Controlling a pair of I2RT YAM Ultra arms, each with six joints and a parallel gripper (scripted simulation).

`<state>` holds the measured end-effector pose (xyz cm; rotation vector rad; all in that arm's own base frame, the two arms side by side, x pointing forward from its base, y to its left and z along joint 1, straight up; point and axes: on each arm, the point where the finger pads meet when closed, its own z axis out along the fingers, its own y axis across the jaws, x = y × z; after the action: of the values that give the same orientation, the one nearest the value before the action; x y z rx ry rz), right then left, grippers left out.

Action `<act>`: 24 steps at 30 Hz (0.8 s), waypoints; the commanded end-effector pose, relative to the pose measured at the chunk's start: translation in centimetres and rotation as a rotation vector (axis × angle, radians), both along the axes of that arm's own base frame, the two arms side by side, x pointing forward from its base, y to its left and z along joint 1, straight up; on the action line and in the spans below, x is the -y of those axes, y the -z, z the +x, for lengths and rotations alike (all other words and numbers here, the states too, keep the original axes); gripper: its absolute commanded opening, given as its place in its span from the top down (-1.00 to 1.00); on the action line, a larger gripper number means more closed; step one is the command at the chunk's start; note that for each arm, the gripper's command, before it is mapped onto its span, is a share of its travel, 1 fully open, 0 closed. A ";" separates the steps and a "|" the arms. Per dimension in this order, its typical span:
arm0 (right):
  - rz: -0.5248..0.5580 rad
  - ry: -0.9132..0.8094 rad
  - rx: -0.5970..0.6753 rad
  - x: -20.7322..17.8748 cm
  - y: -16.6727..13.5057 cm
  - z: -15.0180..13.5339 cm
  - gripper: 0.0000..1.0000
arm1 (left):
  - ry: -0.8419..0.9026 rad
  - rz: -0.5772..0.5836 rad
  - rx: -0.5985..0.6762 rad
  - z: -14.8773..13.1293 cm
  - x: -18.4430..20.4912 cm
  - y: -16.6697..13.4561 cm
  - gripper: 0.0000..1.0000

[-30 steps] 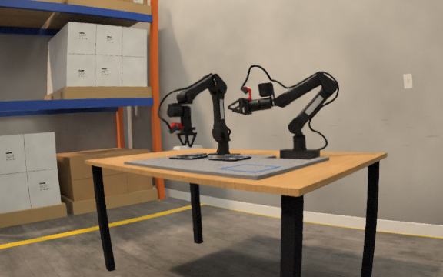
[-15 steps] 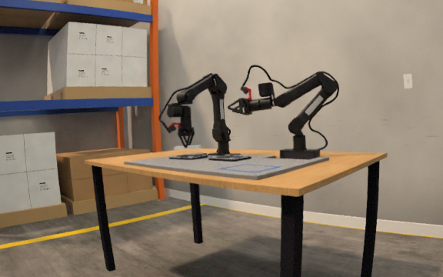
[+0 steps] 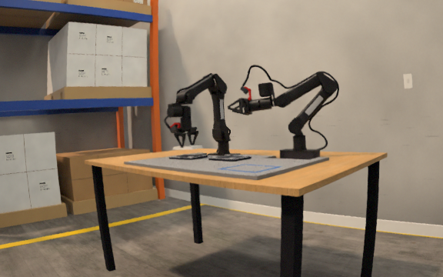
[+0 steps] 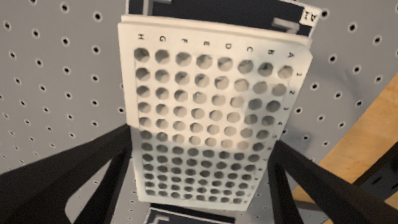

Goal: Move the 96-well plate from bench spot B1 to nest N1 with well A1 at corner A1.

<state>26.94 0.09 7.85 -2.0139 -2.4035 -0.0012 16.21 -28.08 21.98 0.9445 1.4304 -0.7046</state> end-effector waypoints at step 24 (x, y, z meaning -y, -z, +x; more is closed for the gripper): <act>-0.015 0.067 -0.003 -0.1 1.3 -0.1 -0.56 | 0.009 -0.022 0.013 -0.1 0.2 -0.8 -1.00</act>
<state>26.94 0.08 7.09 -2.1068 -2.3302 -0.0079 16.21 -28.08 21.98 0.9445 1.4304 -0.7046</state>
